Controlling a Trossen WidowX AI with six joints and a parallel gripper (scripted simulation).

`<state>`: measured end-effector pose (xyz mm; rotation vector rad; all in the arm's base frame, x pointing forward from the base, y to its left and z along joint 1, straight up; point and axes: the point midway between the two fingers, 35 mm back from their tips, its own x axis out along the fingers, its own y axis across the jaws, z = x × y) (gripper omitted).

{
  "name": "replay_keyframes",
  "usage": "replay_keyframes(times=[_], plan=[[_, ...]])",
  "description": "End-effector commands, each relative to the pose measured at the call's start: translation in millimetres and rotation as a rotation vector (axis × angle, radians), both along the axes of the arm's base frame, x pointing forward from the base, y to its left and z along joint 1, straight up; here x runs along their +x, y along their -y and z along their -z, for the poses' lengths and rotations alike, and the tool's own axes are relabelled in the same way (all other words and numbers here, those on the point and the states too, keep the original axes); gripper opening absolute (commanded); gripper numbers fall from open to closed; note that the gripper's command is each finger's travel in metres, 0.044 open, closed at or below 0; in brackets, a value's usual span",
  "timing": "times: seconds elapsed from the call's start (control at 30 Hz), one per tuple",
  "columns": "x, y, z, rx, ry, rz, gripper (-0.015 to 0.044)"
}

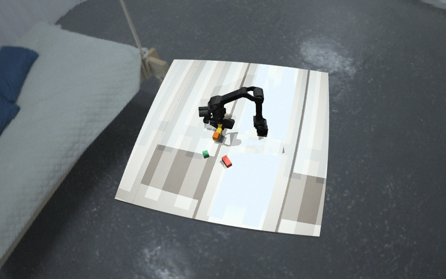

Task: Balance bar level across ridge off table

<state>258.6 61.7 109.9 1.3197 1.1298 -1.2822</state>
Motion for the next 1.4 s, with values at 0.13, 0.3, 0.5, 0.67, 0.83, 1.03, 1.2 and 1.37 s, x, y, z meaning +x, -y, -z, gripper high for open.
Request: replay_keyframes(times=[0.13, 0.3, 0.5, 0.67, 0.83, 1.03, 1.2, 1.37], plan=[[-0.1, 0.0, 0.2, 0.000, -0.001, 0.000, 0.0185], [-0.1, 0.0, 0.2, 0.000, -0.001, 0.000, 0.0185], [-0.1, 0.0, 0.2, 0.000, -0.001, 0.000, 0.0185], [-0.1, 0.0, 0.2, 0.000, -0.001, 0.000, 0.0316], [-0.1, 0.0, 0.2, 0.000, -0.001, 0.000, 0.0440], [3.2, -0.8, -27.2, 0.000, 0.000, 0.000, 0.0440], [0.9, -0.2, -84.3, 0.000, 0.000, 0.000, 0.0440], [-2.0, 0.5, -99.9, 0.000, 0.000, 0.000, 0.0440]])
